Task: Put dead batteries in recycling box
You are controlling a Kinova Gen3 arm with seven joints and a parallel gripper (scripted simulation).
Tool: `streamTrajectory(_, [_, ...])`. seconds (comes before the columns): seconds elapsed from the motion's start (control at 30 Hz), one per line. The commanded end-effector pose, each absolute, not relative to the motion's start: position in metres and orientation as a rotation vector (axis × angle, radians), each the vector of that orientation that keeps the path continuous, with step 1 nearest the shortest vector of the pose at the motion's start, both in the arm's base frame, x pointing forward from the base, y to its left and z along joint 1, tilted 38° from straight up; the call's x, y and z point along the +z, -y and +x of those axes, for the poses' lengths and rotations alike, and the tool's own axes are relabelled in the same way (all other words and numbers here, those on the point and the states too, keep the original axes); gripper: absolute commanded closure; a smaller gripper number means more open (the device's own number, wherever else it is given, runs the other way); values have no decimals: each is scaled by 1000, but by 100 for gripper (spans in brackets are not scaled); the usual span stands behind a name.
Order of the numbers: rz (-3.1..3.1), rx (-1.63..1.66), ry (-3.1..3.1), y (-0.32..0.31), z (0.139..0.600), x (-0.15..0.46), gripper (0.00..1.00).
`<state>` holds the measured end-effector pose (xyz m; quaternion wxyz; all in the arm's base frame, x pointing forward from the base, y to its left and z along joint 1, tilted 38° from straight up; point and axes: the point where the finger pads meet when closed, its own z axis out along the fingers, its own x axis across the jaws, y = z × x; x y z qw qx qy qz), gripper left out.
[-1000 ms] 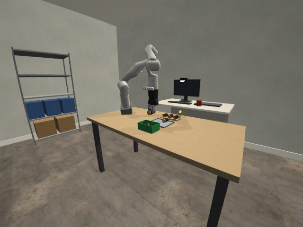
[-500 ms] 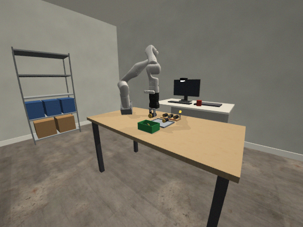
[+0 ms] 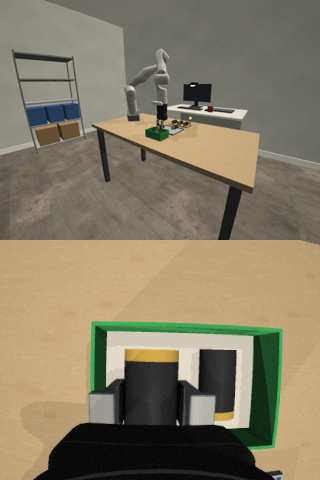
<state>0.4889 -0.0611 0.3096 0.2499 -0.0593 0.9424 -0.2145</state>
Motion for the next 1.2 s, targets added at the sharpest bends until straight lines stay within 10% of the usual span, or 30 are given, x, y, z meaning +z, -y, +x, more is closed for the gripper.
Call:
streamTrajectory(0.0, [-158, -584, -2565, 62, 489, 310, 43])
streamTrajectory(1.17, [-158, -584, -2565, 67, 495, 300, 43])
